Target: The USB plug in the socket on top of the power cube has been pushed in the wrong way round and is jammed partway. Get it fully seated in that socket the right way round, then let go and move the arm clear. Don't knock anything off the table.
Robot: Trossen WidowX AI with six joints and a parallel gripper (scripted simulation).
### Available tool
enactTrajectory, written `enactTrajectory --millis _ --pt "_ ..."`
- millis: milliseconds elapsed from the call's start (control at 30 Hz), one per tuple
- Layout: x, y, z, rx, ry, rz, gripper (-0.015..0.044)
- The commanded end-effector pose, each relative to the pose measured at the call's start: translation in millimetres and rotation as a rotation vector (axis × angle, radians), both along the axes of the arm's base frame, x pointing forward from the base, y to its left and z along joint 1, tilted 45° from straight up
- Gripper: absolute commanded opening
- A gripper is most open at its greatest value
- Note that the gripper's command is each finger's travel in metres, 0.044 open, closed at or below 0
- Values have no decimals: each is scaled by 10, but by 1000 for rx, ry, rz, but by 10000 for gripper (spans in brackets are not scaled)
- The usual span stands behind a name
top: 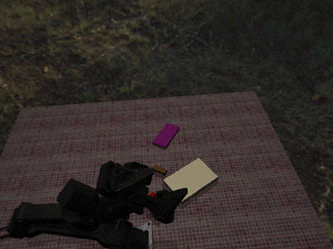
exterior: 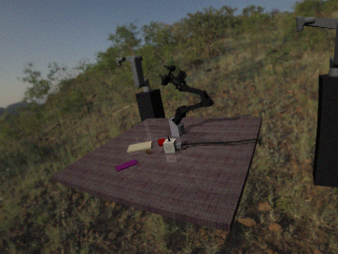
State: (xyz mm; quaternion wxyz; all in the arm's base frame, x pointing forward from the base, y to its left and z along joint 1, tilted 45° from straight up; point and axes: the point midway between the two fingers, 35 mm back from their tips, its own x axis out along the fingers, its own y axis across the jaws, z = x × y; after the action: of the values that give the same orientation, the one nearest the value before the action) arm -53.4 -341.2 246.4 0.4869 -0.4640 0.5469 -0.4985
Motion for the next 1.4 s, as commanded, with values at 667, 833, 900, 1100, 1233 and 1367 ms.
enactTrajectory --millis 667,833,900,1100,1233,1367 --pt "3447 1728 -1444 997 388 1511 440" --pt "3630 2627 -1527 1230 526 1808 440" --pt "3636 2989 -1528 1330 584 1916 440" --pt "3540 3745 -1468 1561 719 2117 440" --pt "3500 3751 -1463 1562 719 2117 440" --pt "3485 3752 -1459 1562 719 2117 440"
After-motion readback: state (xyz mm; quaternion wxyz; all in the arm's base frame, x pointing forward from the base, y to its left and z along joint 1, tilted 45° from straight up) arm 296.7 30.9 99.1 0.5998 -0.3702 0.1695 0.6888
